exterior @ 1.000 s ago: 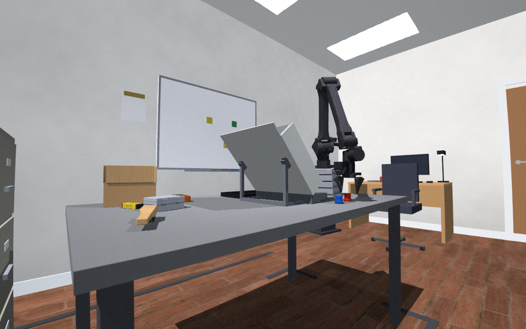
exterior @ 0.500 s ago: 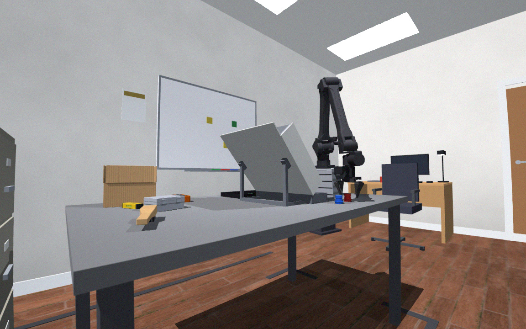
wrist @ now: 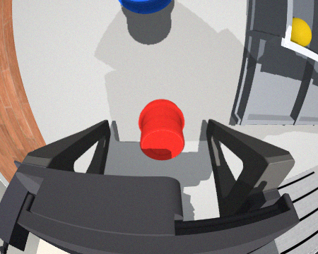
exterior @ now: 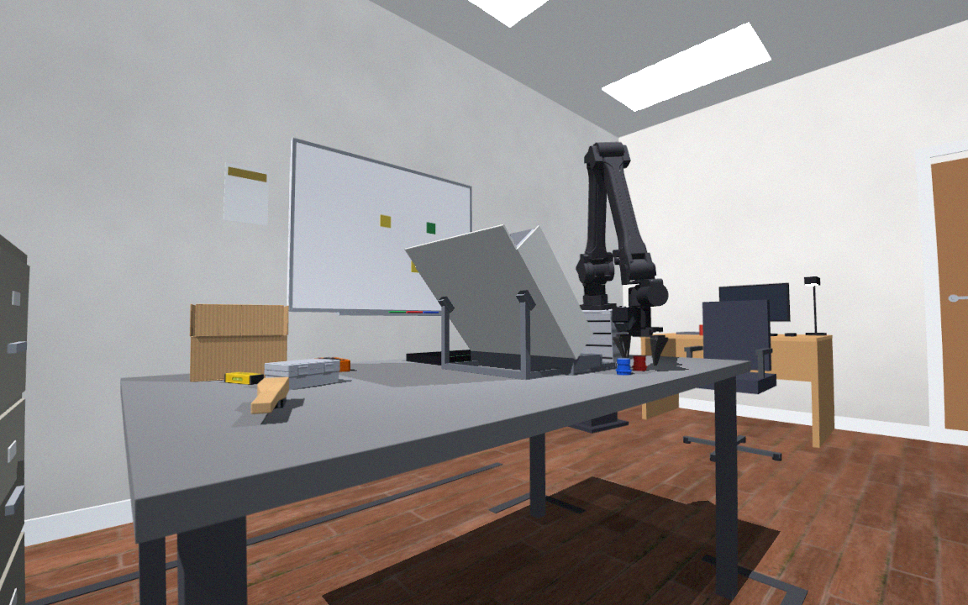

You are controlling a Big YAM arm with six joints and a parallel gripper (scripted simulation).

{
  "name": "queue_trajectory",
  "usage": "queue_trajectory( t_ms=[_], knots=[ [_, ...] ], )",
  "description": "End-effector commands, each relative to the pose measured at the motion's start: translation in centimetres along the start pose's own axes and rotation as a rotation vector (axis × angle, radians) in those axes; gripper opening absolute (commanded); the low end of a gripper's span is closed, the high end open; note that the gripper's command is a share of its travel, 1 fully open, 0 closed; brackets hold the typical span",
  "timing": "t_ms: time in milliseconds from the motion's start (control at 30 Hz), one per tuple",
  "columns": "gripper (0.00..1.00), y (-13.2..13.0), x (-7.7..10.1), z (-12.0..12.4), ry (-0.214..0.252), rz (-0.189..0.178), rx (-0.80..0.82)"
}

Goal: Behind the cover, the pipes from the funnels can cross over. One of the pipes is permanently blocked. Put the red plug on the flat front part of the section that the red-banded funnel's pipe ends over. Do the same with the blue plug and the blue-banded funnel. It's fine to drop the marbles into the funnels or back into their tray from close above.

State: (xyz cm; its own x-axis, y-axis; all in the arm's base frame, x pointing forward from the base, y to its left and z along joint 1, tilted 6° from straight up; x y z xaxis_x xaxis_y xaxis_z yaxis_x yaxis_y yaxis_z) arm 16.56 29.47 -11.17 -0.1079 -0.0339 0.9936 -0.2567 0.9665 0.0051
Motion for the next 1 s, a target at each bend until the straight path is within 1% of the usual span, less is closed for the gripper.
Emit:
queue_trajectory(
  t_ms=[0, 500, 533, 967],
  knots=[
    [0.87, -0.41, -0.52, -0.13, 0.001, 0.002, 0.002],
    [0.87, -0.68, -0.64, 0.06, -0.008, -0.013, -0.009],
    [0.00, 0.05, -0.01, -0.13, -0.018, -0.021, -0.003],
    [0.00, 0.05, -0.01, -0.13, -0.018, -0.021, -0.003]
  ],
)
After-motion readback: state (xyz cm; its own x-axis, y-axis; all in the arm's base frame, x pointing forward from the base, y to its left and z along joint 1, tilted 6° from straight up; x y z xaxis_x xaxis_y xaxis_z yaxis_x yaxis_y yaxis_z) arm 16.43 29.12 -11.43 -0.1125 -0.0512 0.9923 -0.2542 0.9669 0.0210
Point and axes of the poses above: the point where the finger pads meet when closed, its own x axis back along the fingers, its own y axis across the jaws, z = x × y, the point moved 1 cm from there along x, back along the fingers, and after that the axes turned 5 degrees about x, right-handed, at the moved point
